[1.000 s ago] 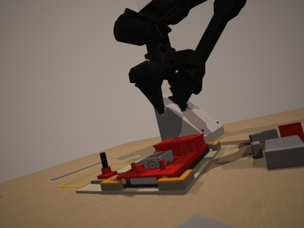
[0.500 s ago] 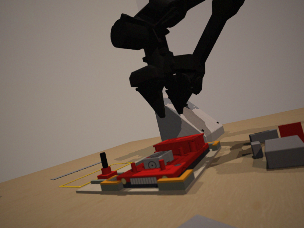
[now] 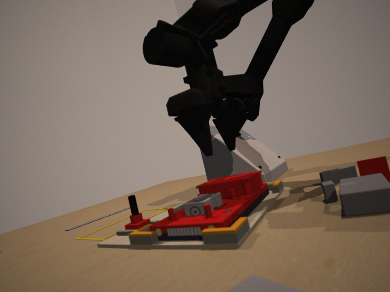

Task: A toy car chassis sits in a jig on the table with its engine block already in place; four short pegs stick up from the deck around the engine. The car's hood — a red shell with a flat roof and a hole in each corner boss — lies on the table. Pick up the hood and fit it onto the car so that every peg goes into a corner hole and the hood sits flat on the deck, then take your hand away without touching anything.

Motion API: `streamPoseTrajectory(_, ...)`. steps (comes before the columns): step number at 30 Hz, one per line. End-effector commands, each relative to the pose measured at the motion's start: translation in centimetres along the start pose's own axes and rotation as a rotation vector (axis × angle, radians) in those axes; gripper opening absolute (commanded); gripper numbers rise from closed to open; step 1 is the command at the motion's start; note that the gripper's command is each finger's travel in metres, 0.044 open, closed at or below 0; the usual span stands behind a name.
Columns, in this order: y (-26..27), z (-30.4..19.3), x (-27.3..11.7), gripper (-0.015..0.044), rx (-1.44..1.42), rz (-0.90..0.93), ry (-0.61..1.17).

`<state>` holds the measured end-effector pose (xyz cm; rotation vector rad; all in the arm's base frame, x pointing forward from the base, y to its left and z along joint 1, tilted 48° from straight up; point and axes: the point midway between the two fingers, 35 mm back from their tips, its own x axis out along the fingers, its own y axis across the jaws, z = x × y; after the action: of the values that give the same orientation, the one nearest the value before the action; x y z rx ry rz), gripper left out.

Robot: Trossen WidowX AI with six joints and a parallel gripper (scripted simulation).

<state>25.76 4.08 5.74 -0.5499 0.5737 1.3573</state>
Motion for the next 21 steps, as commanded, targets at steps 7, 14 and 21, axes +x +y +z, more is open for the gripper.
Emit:
streamPoseTrajectory(7, 0.1, -0.1, 0.7, 0.0440, 0.009, 0.005, 0.003)
streamPoseTrajectory(14, 0.1, -0.1, 1.1, 0.0440, 0.009, 0.005, 0.003)
streamPoseTrajectory(21, 0.1, -0.1, 1.5, 0.0440, 0.009, 0.005, 0.003)
